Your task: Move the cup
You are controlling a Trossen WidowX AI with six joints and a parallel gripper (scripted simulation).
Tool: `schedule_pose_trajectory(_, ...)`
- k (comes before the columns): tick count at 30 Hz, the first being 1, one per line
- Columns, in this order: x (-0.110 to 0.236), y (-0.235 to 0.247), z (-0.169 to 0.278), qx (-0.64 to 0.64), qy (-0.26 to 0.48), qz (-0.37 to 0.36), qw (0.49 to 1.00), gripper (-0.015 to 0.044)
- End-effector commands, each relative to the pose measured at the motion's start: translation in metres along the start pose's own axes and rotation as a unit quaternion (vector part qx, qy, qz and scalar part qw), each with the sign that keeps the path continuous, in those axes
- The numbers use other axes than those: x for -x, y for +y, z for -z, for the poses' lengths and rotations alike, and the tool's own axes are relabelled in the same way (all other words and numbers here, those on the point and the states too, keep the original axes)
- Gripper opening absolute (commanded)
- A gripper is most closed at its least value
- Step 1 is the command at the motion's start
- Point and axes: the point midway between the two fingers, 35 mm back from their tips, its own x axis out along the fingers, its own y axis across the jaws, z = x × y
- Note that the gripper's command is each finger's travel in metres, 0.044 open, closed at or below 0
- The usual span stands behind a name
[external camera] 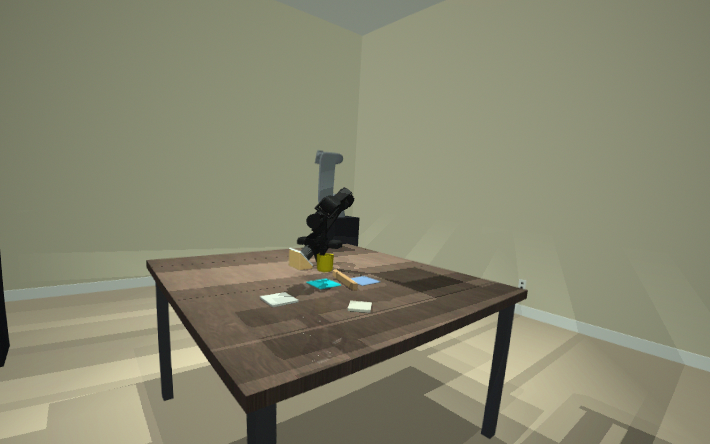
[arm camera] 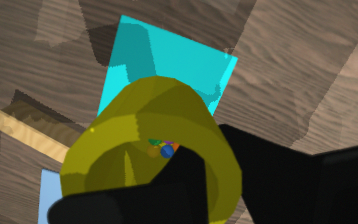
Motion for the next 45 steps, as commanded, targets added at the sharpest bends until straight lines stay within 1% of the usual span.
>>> schedule_pose_trajectory(1, -0.001, -0.001, -0.002, 0.004, -0.002, 0.002, 1.000, 0.0000)
schedule_pose_trajectory(37, -0.050, -0.002, -0.003, 0.004, -0.002, 0.001, 1.000, 0.0000)
schedule_pose_trajectory(45, -0.049, -0.002, -0.003, 0.007, -0.003, 0.004, 1.000, 0.0000)
